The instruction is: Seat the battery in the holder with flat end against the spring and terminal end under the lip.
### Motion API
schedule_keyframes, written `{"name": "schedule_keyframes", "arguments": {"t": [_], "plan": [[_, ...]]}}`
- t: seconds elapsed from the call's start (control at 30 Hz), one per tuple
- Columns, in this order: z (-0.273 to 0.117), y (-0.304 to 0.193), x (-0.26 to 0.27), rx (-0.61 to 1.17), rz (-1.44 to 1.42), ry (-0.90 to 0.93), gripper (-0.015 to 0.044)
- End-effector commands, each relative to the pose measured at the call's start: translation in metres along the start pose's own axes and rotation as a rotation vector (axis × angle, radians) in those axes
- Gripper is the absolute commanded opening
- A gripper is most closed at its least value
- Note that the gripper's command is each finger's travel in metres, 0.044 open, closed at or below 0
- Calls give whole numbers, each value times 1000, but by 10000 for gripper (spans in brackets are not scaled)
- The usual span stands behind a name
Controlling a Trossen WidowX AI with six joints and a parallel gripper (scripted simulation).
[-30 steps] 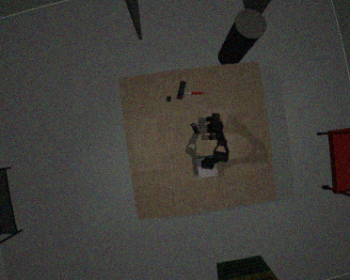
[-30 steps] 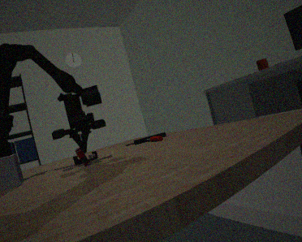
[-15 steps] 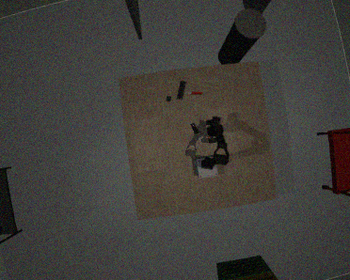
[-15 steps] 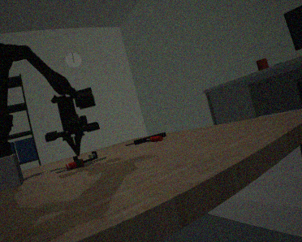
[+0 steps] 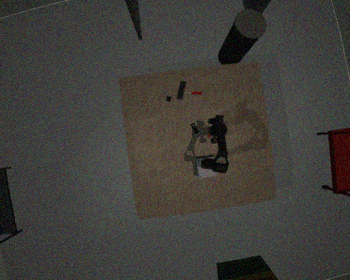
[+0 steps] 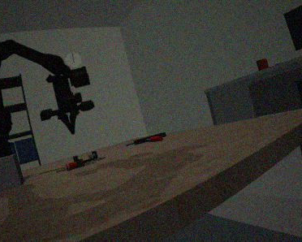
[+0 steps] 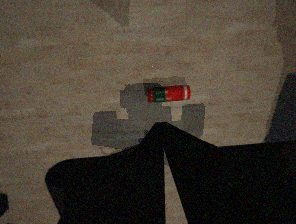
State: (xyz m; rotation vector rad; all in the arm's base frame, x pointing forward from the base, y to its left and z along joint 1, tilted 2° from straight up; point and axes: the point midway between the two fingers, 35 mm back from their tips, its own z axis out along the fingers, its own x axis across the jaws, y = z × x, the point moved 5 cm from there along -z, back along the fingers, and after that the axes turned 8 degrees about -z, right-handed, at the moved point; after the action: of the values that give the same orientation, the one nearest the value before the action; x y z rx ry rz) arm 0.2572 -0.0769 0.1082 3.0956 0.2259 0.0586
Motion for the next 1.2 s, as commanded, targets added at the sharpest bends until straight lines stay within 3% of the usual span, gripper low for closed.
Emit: {"name": "schedule_keyframes", "arguments": {"t": [0.0, 0.23, 0.33, 0.53, 0.83, 1.17], "plan": [[-5, 0, -2, -2, 1, -9, 0], [-1, -1, -2, 5, -1, -11, 0], [4, -1, -3, 5, -134, -11, 79], [28, -1, -9, 6, -693, -10, 234], [60, -3, -21, 7, -1513, -10, 234], [62, -3, -22, 7, -1572, -10, 234]]}}
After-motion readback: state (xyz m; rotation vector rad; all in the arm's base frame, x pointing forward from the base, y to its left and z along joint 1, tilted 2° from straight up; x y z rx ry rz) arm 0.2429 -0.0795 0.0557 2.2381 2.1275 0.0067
